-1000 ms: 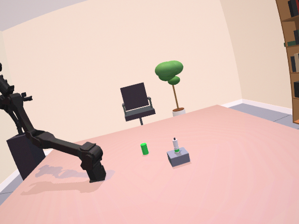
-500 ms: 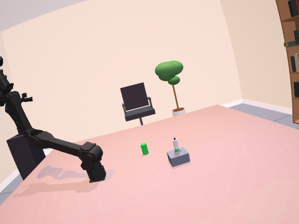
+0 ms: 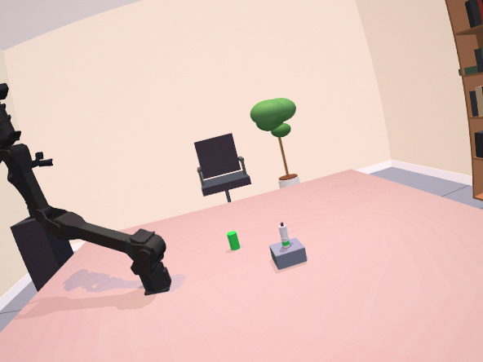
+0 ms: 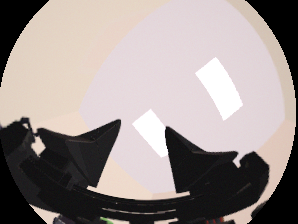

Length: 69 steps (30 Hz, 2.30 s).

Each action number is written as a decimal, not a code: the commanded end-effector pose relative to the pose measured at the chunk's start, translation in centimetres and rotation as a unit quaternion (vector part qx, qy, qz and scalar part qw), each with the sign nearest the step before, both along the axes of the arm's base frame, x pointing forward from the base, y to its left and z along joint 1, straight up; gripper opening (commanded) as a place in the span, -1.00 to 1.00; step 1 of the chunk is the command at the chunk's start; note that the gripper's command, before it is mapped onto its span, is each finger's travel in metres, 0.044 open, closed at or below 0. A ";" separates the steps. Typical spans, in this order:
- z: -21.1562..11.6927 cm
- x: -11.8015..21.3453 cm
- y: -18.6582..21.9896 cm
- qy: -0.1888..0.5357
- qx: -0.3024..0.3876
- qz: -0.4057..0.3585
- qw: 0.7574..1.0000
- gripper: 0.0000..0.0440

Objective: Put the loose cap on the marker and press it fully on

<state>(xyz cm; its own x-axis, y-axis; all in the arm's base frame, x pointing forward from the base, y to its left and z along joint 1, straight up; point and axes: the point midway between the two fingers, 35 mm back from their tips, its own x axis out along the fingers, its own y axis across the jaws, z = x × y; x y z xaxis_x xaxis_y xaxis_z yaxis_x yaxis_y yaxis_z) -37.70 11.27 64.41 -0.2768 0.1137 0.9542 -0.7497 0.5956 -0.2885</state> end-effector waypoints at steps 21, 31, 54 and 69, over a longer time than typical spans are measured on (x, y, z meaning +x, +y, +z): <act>2.5 6.9 -4.0 0.129 0.009 0.028 0.991 0.32; 3.1 9.7 -5.4 0.180 0.010 0.044 0.983 0.32; 3.5 16.5 -8.0 0.293 0.005 0.086 0.952 0.32; 3.2 21.0 -9.0 0.365 -0.001 0.116 0.924 0.33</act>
